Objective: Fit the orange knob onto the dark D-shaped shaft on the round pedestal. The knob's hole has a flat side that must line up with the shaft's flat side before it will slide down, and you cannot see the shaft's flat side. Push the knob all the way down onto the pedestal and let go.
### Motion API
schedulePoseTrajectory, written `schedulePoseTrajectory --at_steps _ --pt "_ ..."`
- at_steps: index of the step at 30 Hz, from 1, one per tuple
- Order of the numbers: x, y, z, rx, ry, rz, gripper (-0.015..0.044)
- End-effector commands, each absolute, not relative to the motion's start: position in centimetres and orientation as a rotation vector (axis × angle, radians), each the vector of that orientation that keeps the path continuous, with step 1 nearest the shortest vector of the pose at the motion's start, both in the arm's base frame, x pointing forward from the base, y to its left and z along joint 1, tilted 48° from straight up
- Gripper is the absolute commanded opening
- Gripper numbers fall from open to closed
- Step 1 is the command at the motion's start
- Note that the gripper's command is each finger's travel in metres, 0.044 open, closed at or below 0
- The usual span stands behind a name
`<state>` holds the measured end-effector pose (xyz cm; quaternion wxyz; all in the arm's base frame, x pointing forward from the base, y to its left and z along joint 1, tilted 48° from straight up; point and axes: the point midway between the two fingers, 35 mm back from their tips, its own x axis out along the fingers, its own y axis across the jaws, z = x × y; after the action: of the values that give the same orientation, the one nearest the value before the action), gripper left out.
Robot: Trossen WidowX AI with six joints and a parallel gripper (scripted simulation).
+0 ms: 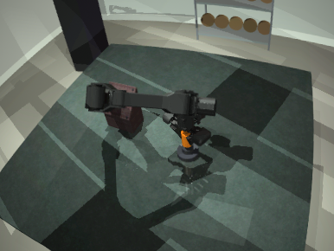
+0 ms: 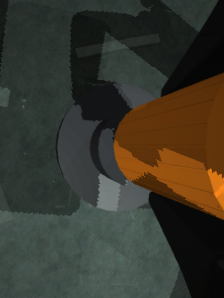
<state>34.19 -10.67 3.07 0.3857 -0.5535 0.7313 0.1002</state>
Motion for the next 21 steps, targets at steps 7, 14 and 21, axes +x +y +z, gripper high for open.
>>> schedulePoseTrajectory --at_steps 7,14,21 --pt "34.00 -10.76 2.98 -1.418 1.859 0.260 0.0000" --pt "34.04 -10.89 2.91 -1.418 1.859 0.260 0.0000" --pt "34.12 -10.70 3.01 -1.418 1.859 0.260 0.0000"
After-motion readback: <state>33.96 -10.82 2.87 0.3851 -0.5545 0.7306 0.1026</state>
